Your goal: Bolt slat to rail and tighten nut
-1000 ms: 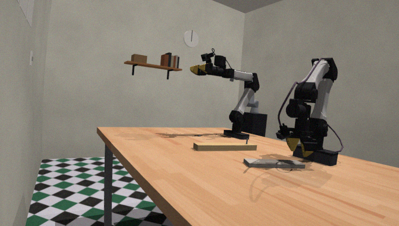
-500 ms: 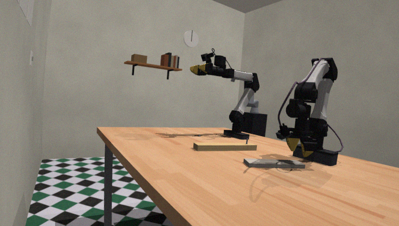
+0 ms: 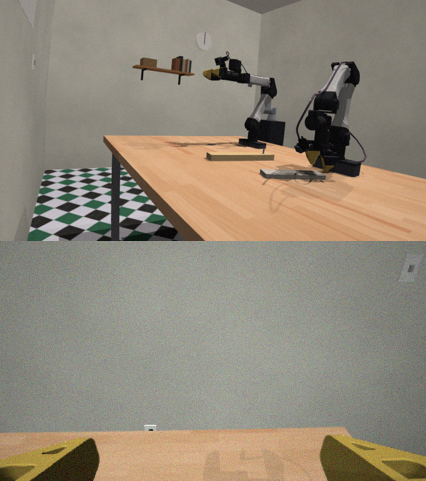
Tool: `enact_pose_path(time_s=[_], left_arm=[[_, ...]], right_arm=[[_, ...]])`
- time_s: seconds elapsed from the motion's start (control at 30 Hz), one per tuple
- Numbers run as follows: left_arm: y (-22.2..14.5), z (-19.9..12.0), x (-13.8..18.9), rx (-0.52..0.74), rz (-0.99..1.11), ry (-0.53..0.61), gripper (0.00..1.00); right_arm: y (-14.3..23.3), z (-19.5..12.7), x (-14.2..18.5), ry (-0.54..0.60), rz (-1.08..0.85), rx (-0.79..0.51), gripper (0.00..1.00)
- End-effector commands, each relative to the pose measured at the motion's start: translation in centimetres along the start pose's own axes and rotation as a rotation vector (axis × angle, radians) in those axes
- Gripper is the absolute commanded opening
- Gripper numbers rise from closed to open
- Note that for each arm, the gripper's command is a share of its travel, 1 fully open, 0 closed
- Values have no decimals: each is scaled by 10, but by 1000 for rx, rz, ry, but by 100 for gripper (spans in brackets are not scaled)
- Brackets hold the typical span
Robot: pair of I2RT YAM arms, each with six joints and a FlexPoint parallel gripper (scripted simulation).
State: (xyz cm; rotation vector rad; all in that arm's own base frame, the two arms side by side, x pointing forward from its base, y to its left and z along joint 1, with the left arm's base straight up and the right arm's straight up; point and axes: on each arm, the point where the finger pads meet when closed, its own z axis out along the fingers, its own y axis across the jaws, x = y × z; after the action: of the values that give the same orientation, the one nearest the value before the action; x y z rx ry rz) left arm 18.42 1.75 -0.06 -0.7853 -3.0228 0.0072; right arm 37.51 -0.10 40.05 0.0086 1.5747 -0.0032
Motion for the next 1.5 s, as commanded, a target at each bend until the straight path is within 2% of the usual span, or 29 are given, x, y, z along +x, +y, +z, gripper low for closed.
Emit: enact_pose_path(time_s=[0.0,0.83,1.47], left_arm=[[3,6,-2,-6,-1,-18,100],[1,37,0,-4,-1,-16,100],[3,34,-3,-12,-2,-21,100]], right_arm=[[1,-1,-6,-15,-3,-8,100],[1,-1,-6,-15,-3,-8,100],[1,-1,-6,-15,-3,-8,100]])
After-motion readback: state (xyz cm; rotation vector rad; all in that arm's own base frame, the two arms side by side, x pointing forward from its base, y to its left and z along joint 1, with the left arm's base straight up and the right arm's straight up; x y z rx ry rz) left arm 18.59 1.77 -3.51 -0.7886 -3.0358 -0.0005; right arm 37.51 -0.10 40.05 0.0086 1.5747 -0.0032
